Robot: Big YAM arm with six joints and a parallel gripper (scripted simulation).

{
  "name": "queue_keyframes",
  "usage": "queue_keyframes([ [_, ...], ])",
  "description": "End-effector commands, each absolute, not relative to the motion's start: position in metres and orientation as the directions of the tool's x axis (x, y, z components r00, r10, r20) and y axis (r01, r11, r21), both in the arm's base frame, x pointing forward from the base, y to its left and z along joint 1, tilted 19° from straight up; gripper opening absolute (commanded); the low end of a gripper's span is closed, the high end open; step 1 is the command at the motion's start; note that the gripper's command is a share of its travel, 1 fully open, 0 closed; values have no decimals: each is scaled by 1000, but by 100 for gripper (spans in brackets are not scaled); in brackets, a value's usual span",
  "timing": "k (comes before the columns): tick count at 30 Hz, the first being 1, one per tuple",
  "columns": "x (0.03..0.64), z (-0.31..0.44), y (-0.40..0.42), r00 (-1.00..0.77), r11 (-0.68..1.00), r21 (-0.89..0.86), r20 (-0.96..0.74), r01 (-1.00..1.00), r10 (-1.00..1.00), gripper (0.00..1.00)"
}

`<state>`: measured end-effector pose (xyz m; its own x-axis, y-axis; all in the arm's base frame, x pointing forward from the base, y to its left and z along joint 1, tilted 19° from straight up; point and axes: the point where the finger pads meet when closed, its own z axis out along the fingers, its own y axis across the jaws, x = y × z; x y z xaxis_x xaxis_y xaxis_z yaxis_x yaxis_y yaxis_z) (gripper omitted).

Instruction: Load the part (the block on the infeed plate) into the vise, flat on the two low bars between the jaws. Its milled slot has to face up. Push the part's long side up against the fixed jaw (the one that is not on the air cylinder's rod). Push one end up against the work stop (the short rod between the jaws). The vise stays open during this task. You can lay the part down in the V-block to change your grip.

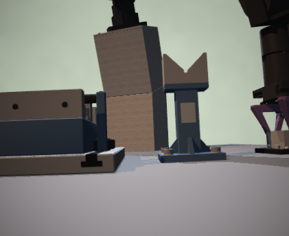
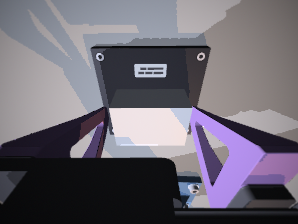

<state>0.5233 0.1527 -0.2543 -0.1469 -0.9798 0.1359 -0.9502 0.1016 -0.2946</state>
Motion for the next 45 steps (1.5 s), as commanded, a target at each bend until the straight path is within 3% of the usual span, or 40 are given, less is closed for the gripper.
queue_keyframes([
  [1, 535, -249, 151, -148, 103, -313, 124, -944, -981, 81],
  [33, 535, -249, 151, -148, 103, -313, 124, -944, -981, 81],
  [34, 535, -249, 151, -148, 103, -313, 124, -944, -981, 0],
  [45, 534, -249, 151, -149, 104, -311, 125, -945, -981, 0],
])
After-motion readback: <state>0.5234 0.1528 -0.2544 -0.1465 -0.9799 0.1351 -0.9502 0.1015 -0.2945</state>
